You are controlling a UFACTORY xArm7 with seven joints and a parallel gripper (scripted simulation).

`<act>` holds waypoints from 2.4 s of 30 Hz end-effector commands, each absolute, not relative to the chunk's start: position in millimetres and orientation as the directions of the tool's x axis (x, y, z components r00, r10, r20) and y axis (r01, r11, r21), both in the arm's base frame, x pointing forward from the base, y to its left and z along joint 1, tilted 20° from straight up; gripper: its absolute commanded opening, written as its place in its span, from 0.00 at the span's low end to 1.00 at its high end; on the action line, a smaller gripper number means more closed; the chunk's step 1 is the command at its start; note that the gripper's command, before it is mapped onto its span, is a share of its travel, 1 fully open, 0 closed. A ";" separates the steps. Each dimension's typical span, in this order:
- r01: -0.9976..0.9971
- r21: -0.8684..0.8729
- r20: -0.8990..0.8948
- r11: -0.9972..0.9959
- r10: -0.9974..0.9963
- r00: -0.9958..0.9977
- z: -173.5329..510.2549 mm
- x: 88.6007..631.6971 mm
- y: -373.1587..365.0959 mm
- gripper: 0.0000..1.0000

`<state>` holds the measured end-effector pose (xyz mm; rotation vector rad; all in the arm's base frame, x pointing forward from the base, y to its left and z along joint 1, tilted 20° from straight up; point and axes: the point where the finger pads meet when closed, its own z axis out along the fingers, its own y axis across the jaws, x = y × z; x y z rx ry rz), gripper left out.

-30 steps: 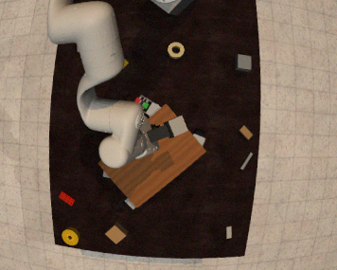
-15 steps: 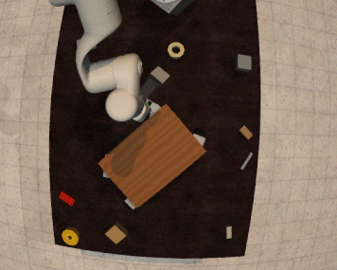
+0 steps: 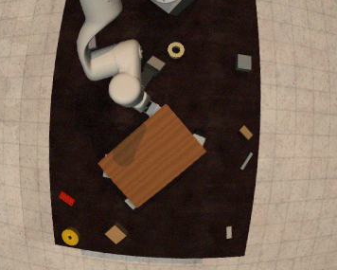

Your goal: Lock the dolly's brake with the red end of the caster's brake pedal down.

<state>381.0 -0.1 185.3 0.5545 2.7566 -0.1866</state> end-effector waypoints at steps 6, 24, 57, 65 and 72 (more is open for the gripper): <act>0.395 -0.062 -0.339 0.917 0.353 -0.872 149.8 392.8 -7.4 0.00; 0.395 -0.062 -0.339 0.917 0.353 -0.872 149.3 392.9 -7.5 0.00; 0.395 -0.062 -0.339 0.917 0.353 -0.872 143.3 394.8 -8.7 0.00; 0.395 -0.062 -0.339 0.917 0.353 -0.872 134.6 397.4 -10.5 0.00; 0.395 -0.062 -0.339 0.917 0.353 -0.872 120.9 401.7 -13.2 0.00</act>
